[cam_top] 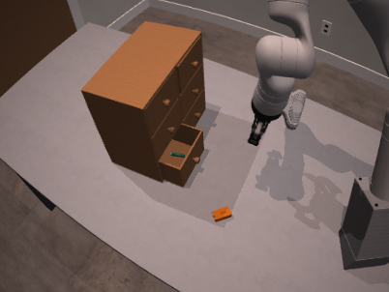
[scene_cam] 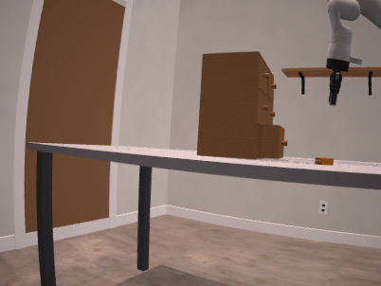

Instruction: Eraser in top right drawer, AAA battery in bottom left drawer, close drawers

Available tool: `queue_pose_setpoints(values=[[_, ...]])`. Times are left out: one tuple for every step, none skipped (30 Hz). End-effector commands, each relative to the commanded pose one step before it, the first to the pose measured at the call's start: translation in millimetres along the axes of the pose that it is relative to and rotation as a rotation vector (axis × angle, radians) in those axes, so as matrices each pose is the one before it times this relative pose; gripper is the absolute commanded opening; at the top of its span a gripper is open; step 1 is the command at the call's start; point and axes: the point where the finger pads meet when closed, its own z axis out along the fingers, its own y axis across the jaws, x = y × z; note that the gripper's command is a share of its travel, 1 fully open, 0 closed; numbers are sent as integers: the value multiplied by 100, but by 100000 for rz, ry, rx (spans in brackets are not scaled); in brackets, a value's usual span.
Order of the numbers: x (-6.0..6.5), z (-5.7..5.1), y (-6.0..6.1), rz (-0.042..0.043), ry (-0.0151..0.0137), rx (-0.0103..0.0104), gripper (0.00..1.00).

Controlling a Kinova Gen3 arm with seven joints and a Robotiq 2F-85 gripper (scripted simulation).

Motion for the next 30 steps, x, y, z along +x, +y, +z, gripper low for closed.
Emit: queue_pose_setpoints(values=[[-3,1357,-706,-1931,-4826,5413,100],[-302,338,-99,15,-1965,807,100],[-308,328,-50,43,-2029,638,100],[-311,317,0,76,-2079,461,100],[-310,304,51,113,-2114,276,100],[0,0,0,0,0,0,100],[0,0,0,0,0,0,100],[-306,289,102,154,-2134,89,100],[-299,274,152,199,-2137,-100,100],[-289,258,200,247,-2123,-287,100],[-276,242,246,298,-2094,-468,100],[-260,225,289,351,-2050,-642,100],[-212,233,305,498,-1878,-796,100],[-185,194,399,552,-1791,-1105,100],[-177,171,429,570,-1758,-1214,100],[-176,142,461,556,-1745,-1314,100],[-152,132,468,610,-1641,-1382,100],[-128,127,458,659,-1530,-1402,100],[-105,113,469,697,-1420,-1467,100],[-83,99,474,728,-1309,-1513,100],[-62,87,475,753,-1196,-1539,100],[-42,75,471,771,-1086,-1548,100],[0,0,0,0,0,0,100],[0,0,0,0,0,0,100],[-25,64,463,780,-978,-1539,100],[-9,55,450,782,-875,-1513,100],[5,46,434,775,-776,-1472,100],[16,39,414,760,-684,-1417,100],[25,32,392,737,-598,-1350,100],[32,26,367,706,-519,-1273,100]])
